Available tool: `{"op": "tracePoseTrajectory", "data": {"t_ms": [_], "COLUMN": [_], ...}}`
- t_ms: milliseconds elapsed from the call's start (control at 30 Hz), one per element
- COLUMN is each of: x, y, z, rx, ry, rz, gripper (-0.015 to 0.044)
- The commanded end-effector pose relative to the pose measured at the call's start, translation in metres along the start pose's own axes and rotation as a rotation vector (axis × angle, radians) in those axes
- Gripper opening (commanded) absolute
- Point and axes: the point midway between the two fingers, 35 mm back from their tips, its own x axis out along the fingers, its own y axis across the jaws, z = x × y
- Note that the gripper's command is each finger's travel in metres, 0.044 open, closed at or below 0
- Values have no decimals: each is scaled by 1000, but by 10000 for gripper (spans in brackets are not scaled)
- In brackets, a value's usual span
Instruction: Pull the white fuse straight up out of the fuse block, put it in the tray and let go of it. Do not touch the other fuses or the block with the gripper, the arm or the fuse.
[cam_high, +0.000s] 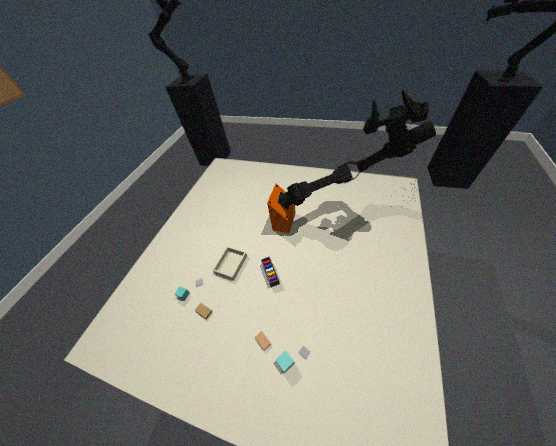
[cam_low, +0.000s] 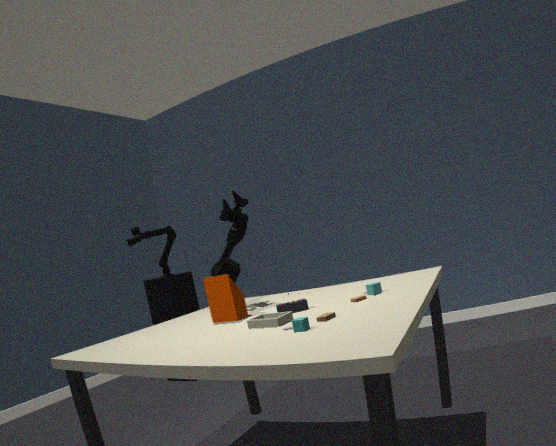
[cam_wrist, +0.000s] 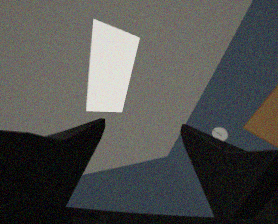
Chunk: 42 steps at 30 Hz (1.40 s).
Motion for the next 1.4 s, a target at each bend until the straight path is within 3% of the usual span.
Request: {"op": "tracePoseTrajectory", "data": {"t_ms": [0,400,633,733,900,1367], "x": [2,72,89,89,83,8], "y": [0,-8,-38,-44,-81,-216], "z": [-3,-161,-260,-280,-352,-488], "rx": [-6,-319,-485,-485,-600,-794], "ry": [7,418,701,728,959,1626], "rz": [-1,-78,-130,-125,-169,-364], "gripper": [374,74,74,74,74,74]}}
